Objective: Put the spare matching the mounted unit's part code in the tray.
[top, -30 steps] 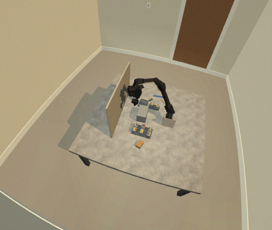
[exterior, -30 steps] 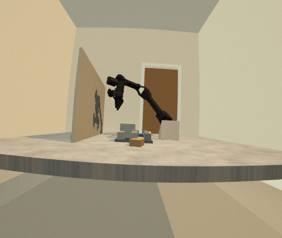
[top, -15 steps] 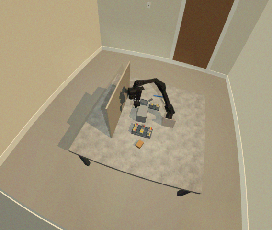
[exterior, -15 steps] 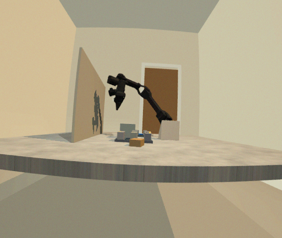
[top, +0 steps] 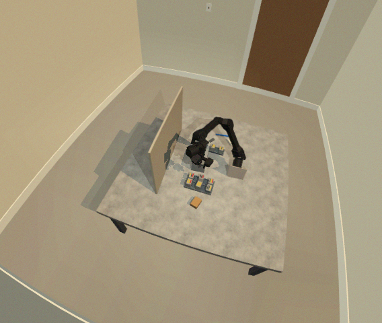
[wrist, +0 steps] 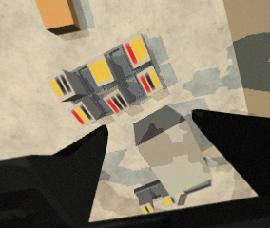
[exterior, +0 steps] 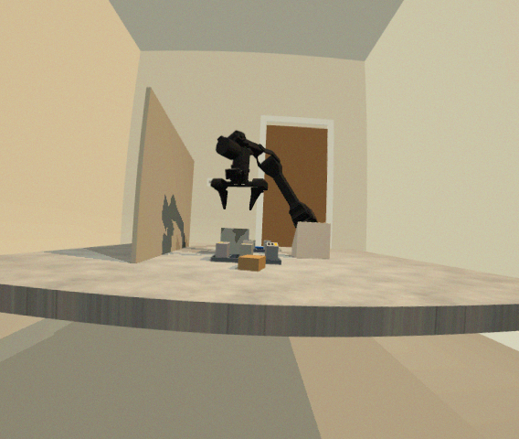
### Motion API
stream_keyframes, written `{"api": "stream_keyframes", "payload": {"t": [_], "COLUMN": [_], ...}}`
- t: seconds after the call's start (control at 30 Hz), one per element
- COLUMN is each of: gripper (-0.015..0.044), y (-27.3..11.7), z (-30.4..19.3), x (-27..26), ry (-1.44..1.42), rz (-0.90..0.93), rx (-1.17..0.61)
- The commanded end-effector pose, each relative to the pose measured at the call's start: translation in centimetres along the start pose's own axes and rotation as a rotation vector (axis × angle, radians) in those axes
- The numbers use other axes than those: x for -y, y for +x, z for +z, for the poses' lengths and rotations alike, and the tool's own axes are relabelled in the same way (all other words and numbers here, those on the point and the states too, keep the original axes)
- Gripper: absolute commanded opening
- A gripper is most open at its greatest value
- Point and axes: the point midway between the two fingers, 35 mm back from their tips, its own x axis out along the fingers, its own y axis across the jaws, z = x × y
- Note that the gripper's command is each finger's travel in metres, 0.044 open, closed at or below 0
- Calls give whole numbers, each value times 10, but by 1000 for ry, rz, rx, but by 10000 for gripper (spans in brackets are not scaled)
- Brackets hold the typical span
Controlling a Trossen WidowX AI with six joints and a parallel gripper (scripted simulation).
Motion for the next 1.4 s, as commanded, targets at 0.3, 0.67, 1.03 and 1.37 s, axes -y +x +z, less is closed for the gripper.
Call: {"api": "stream_keyframes", "payload": {"t": [0.3, 0.67, 1.03, 1.37], "gripper": [440, 300, 300, 300], "y": [23, 63, 66, 82], "z": [10, 8, 8, 8], "x": [-44, -45, -45, -44], "ry": [-366, -366, -366, -366], "rz": [27, 27, 27, 26], "rx": [-40, -41, -41, -40]}}
